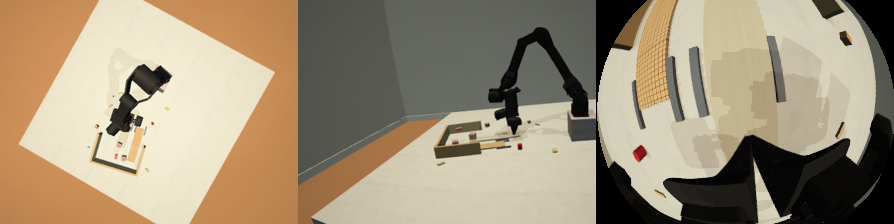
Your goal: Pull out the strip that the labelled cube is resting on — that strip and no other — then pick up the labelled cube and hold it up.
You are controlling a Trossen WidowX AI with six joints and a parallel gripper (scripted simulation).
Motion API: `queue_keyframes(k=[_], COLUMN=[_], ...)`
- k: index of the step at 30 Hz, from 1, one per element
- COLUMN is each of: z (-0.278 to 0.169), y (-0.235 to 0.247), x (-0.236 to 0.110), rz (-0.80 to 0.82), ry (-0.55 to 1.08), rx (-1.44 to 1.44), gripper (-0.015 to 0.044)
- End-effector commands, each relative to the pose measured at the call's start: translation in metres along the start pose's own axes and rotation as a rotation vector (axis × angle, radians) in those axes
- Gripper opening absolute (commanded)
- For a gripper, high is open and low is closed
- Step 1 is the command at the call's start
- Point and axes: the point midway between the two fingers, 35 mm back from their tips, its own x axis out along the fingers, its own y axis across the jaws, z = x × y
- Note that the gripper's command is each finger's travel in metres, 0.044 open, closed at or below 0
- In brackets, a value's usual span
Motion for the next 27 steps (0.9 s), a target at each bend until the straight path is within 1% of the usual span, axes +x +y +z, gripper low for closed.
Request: queue_keyframes(k=[1,27], z=[-0.013,-0.052], y=[0.0,-0.001], x=[0.004,0.003], rz=[0.002,0.002], ry=[0.022,0.025], rx=[-0.001,-0.001], gripper=[0.0,0.0])
